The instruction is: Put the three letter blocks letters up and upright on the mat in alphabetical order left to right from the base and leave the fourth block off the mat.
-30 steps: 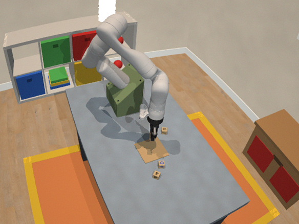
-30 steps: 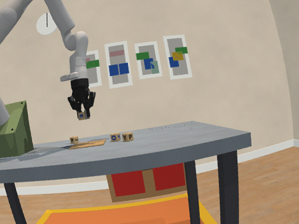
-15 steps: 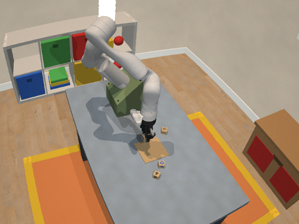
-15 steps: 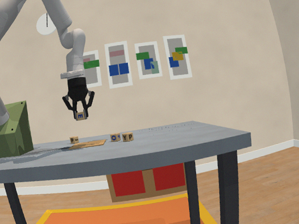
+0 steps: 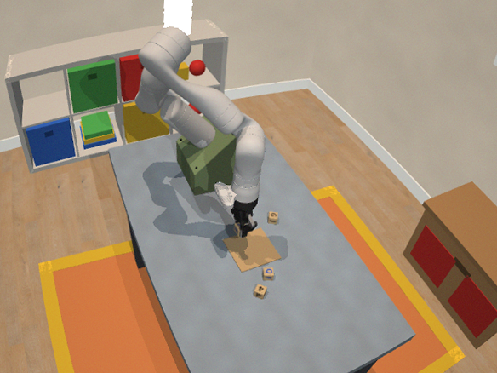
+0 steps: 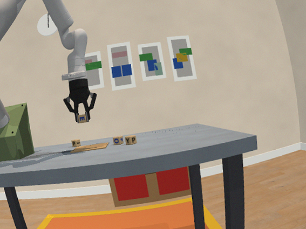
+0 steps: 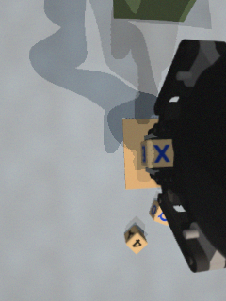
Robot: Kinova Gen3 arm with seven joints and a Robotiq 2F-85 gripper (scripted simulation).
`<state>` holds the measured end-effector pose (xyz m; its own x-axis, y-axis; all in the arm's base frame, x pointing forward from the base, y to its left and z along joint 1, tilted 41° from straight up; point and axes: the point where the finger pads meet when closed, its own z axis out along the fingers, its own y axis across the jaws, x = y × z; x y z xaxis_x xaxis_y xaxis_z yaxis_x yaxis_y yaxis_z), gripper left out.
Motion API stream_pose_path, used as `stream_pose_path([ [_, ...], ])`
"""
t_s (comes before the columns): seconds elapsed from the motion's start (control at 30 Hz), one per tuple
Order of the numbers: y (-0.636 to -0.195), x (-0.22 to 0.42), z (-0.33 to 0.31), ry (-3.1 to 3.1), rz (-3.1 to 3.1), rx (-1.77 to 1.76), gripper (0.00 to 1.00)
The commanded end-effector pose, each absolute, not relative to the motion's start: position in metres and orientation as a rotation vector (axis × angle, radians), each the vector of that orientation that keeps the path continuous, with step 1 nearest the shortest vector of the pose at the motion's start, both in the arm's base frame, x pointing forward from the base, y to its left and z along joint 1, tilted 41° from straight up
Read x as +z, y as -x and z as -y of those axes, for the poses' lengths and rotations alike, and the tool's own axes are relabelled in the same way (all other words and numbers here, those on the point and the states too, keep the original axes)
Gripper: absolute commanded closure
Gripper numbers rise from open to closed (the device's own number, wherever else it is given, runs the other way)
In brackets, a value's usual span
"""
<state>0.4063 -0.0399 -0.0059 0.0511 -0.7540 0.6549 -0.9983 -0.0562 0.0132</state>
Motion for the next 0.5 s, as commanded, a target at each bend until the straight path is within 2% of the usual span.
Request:
stream_pose_path([
  [0.0,-0.407,-0.006,0.039,-1.865,1.753,0.683,0.74],
  [0.47,-0.408,-0.024,0.055,-1.865,1.753,0.682,0.74],
])
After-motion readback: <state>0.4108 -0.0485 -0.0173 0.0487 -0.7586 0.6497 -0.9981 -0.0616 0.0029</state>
